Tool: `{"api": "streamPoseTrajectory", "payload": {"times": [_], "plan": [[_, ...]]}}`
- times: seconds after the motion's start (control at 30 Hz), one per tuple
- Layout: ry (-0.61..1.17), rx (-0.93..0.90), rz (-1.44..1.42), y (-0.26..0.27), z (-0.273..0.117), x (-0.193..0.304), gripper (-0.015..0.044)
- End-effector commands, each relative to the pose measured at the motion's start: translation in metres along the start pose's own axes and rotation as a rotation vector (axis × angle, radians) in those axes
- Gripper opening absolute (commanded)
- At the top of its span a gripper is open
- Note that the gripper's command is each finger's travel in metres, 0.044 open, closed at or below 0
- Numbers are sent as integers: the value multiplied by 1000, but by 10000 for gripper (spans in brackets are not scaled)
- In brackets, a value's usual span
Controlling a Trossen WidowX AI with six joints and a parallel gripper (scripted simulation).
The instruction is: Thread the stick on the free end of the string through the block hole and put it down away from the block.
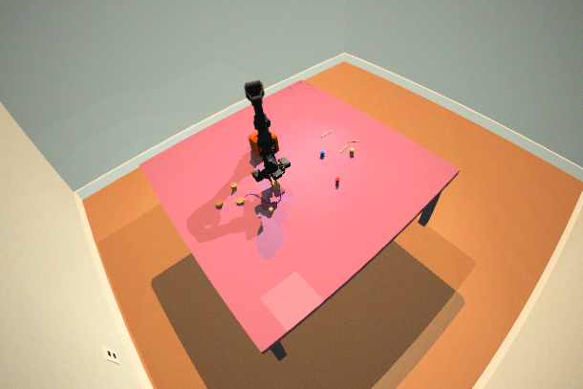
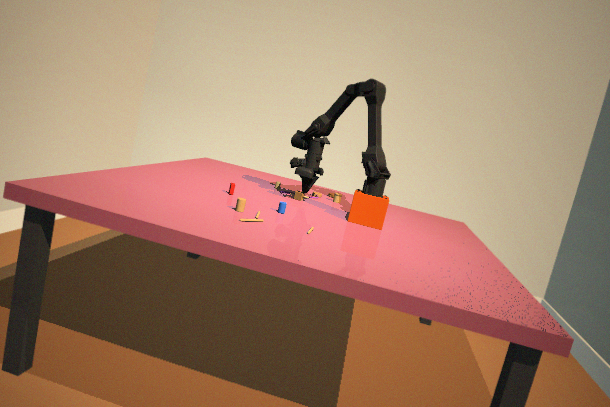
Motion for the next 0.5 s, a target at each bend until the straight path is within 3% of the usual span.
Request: {"api": "streamPoseTrajectory", "payload": {"times": [0.0,0.47], "plan": [[11,-5,-3,1,11,3,122],[11,-5,-3,2,18,4,122]]}}
Point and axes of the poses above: the point midway between the two fingers, 35 mm back from their tips, its own z axis out along the fingers, its own y axis across the jaws, x = y × z, the point moved 5 cm from there along -z, back along the fingers, and after that the axes turned 7 degrees about -z, right-handed, at the moved point
